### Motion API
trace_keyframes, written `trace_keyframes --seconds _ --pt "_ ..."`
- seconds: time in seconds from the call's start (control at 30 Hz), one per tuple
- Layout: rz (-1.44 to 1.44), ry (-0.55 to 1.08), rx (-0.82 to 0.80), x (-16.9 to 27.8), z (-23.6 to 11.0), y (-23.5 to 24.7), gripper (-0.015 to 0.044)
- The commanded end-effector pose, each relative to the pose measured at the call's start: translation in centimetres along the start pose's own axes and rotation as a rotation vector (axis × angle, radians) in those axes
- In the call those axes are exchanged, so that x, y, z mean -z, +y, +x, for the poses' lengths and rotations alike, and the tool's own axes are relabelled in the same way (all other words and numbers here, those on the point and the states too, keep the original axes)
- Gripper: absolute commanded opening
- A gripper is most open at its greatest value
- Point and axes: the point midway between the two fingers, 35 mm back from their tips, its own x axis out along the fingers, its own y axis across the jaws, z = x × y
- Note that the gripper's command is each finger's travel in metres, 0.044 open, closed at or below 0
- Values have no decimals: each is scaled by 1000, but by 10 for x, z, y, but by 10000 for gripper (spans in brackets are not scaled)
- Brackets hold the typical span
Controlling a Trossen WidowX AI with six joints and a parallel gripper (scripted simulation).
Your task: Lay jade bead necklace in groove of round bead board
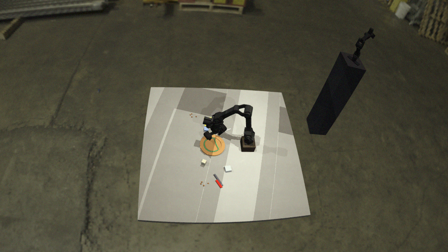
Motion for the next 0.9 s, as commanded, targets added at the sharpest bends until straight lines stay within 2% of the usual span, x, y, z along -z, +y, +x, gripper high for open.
trace_keyframes --seconds 0.0,0.07,0.13,0.47,0.73,0.87 --pt "-3 1 0 0 -1 0 440" --pt "-3 1 0 0 -1 0 440" --pt "-81 1 0 3 -2 2 387" --pt "-1243 3 -4 51 -18 23 125" --pt "-2188 1 -11 92 -30 32 120" --pt "-2464 0 -14 103 -33 33 120"
